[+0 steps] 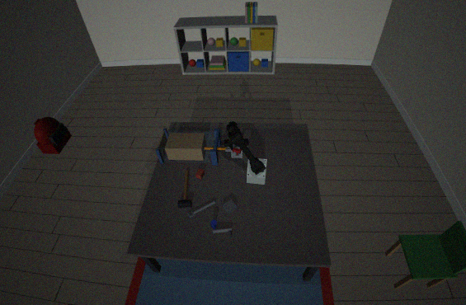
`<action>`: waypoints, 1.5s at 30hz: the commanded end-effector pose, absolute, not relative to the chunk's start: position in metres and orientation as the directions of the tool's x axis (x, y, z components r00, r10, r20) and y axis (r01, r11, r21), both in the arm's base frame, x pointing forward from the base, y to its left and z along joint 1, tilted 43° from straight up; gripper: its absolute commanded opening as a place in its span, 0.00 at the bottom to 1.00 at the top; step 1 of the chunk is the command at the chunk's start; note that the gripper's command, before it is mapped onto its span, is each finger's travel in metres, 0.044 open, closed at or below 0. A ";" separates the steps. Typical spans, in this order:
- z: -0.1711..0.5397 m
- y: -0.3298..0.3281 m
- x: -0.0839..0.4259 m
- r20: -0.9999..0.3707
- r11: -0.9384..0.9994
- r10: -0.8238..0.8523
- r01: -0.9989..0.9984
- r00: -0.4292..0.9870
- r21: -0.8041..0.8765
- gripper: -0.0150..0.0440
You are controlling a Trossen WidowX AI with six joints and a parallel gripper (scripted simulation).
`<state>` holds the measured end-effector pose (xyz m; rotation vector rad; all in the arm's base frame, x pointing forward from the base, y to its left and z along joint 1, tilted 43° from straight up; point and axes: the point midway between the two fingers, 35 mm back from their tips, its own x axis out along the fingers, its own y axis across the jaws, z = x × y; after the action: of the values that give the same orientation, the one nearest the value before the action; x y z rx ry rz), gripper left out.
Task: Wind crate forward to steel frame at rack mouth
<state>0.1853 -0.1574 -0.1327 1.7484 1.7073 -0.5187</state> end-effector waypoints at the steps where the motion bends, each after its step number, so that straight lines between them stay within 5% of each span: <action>1: -0.133 -0.156 0.182 -0.671 0.048 0.738 0.987 0.066 0.150 0.92; 3: -0.133 -0.156 0.182 -0.671 0.048 0.738 0.987 0.066 0.150 1.00; 23: -0.038 -0.246 0.176 -0.755 0.044 0.649 0.986 0.093 0.159 1.00; 40: -0.038 -0.246 0.176 -0.755 0.044 0.649 0.986 0.093 0.159 0.25; 45: -0.038 -0.246 0.176 -0.755 0.044 0.649 0.986 0.093 0.159 0.25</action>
<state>0.1753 -0.2452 -0.0382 1.6794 1.6341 -0.6147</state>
